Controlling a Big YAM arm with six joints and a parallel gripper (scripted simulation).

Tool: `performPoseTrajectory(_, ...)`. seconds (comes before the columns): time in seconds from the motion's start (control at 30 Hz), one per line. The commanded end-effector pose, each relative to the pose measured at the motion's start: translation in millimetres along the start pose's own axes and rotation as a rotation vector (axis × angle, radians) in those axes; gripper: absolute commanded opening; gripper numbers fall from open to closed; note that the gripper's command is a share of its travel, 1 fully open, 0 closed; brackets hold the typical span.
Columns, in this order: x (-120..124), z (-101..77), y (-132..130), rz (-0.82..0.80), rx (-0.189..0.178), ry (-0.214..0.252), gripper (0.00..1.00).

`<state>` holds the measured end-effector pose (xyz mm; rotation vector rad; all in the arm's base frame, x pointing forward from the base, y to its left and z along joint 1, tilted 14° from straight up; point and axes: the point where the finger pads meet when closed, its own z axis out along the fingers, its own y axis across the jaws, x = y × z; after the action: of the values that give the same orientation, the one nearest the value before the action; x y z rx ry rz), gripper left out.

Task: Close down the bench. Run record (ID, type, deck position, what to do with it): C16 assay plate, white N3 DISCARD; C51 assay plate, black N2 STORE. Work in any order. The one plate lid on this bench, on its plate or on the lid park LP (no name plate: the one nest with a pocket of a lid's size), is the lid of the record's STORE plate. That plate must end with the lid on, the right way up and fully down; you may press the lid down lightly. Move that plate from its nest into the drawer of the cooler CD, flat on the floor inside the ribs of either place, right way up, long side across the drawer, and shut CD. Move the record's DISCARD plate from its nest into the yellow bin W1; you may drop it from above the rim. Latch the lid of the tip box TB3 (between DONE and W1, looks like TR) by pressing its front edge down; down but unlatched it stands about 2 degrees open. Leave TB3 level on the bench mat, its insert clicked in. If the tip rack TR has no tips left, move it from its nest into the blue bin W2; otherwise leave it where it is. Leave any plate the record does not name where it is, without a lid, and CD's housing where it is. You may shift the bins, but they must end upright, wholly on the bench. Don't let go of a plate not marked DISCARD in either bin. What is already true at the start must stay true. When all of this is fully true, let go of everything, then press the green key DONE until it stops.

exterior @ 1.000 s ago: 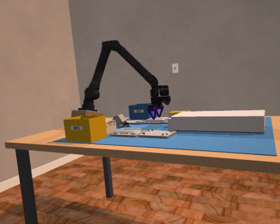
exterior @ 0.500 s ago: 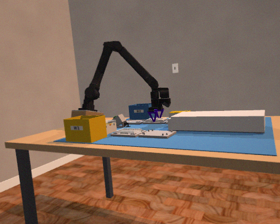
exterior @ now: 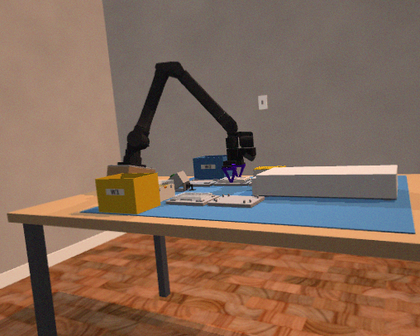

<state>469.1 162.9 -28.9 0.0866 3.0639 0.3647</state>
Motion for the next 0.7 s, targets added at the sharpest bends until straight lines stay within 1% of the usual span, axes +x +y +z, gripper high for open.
performPoseTrajectory(0.0, -13.7, -11.3, 6.1, -0.005, -0.01, -0.035, 0.0)
performPoseTrajectory(0.5, -13.7, -11.3, 6.1, -0.005, -0.01, -0.035, 0.0)
performPoseTrajectory(0.53, -4.8, -6.5, 5.6, -0.003, -0.003, -0.016, 0.0)
performPoseTrajectory(0.67, -8.1, -16.9, 7.4, -0.005, -0.008, -0.031, 0.0)
